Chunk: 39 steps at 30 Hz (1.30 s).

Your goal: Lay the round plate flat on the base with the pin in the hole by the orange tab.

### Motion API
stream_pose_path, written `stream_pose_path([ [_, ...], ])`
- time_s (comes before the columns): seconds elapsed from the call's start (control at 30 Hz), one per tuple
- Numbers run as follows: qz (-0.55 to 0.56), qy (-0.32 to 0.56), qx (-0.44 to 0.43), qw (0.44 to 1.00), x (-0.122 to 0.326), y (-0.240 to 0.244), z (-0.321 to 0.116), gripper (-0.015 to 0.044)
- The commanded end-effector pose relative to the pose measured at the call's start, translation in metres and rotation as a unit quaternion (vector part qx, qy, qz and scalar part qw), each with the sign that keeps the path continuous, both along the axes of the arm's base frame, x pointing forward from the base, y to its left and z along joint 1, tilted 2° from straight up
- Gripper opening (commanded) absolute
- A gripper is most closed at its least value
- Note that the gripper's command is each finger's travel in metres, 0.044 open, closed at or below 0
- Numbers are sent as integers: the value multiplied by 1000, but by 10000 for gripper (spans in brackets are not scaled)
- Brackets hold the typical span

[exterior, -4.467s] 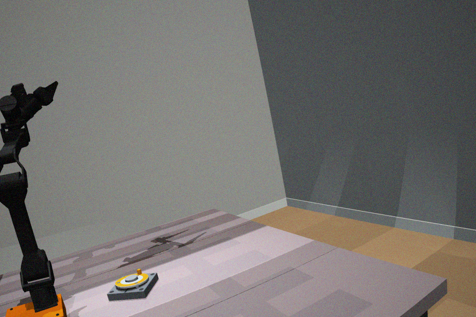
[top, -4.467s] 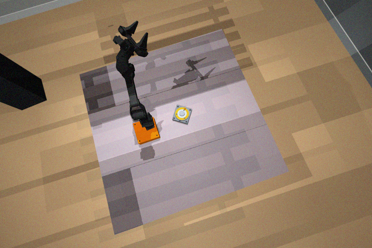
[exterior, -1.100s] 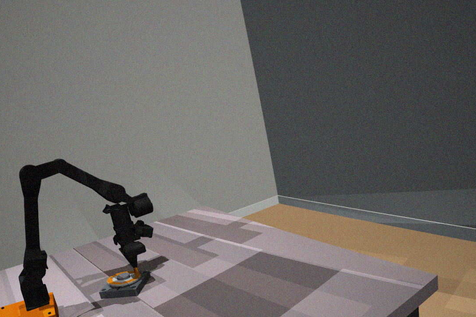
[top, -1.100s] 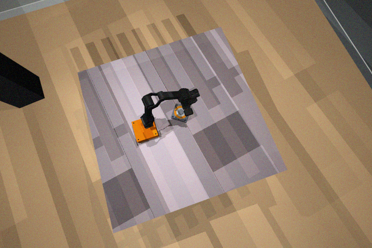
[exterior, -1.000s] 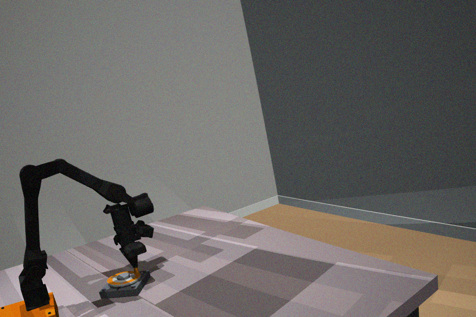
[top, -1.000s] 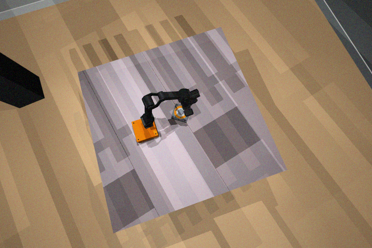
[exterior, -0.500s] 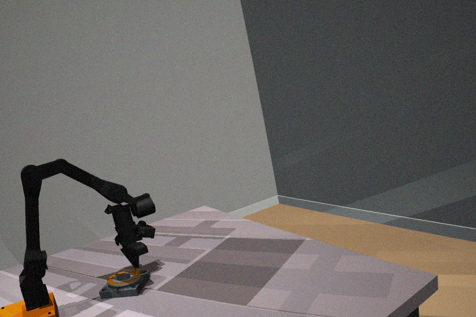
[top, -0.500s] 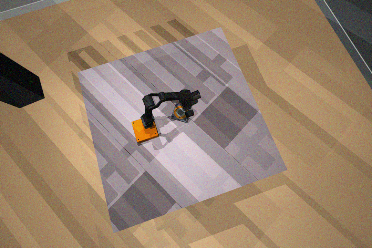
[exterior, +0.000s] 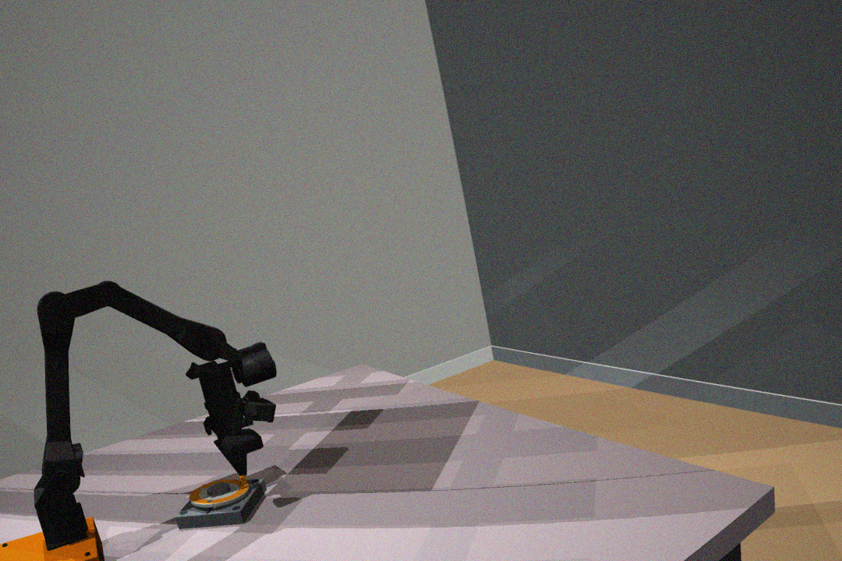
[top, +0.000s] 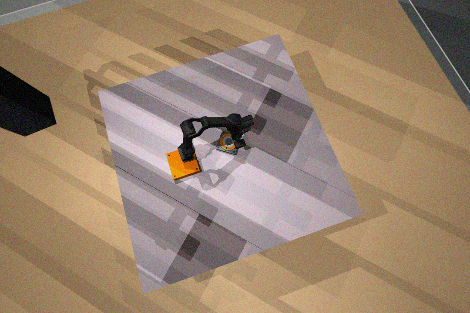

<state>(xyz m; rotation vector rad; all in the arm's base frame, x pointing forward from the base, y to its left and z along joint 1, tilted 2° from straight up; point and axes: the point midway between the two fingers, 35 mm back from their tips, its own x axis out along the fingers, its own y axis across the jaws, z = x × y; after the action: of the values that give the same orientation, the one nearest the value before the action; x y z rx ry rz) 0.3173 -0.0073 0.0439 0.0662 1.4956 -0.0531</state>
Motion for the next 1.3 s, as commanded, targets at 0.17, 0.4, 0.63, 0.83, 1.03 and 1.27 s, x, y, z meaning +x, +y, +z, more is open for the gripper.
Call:
stream_pose_path([
  [0.17,-4,4,-8,1000,0,-7,-2,0],
  [0.4,-4,4,-8,1000,0,-7,-2,0],
  [0.63,-4,4,-8,1000,0,-10,-2,0],
  [0.83,-4,4,-9,1000,-1,-14,-2,0],
  [1.03,-4,4,-9,1000,-1,-16,-2,0],
  [1.27,-4,4,-9,1000,-3,-23,-2,0],
])
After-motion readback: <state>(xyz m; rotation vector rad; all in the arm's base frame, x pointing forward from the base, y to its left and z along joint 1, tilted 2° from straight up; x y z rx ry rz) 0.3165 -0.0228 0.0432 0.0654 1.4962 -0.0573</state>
